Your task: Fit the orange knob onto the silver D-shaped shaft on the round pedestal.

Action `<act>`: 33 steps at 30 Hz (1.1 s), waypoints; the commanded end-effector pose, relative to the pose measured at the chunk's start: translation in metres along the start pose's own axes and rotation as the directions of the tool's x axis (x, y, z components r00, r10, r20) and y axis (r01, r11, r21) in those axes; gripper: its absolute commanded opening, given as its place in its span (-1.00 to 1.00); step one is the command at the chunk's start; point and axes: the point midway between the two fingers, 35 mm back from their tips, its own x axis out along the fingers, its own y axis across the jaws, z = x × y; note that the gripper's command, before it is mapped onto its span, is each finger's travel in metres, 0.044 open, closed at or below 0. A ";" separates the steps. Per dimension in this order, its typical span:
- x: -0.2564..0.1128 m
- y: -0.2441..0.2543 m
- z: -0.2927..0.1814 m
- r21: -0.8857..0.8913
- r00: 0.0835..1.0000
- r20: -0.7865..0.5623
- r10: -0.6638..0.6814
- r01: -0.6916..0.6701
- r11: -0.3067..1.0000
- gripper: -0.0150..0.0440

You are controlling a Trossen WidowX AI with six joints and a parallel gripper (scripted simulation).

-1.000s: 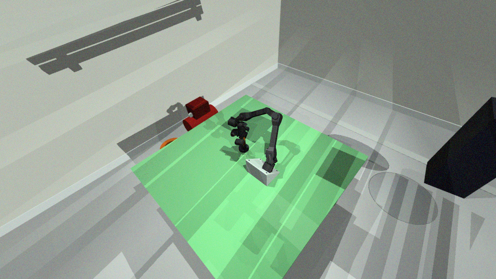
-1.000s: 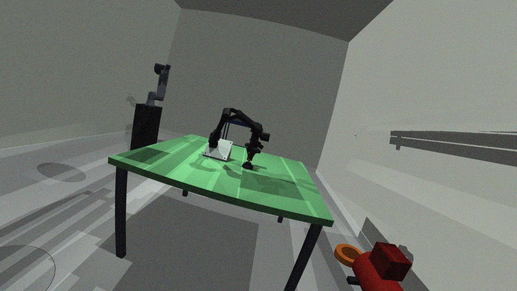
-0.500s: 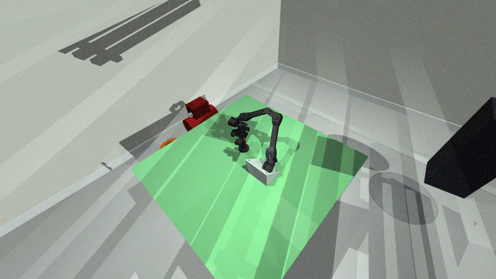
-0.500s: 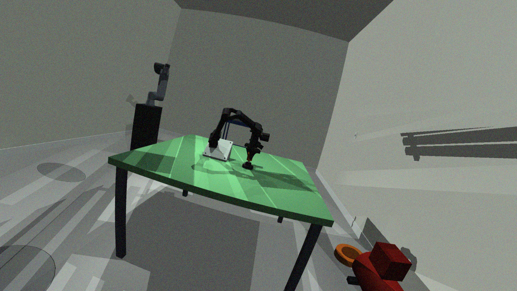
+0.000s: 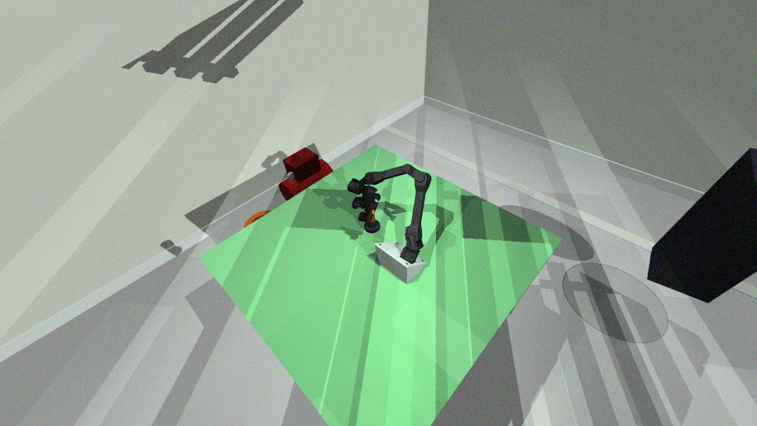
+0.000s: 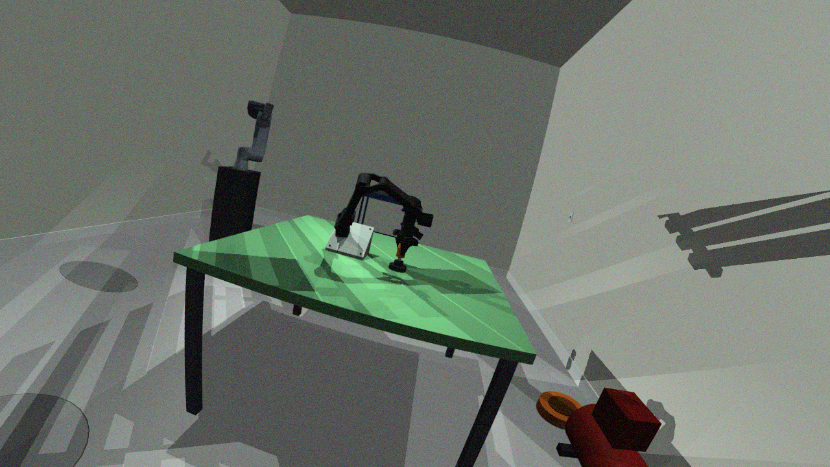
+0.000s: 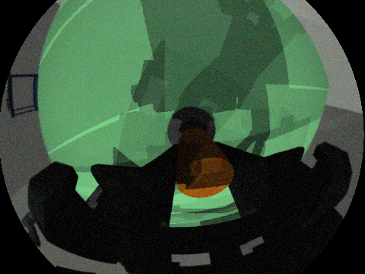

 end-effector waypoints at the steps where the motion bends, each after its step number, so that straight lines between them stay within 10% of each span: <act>1: -0.003 -0.002 0.001 0.057 1.000 0.003 -0.001 0.001 0.998 -0.49; 33: 0.000 -0.001 -0.001 0.211 1.000 0.003 -0.001 0.001 0.978 -0.49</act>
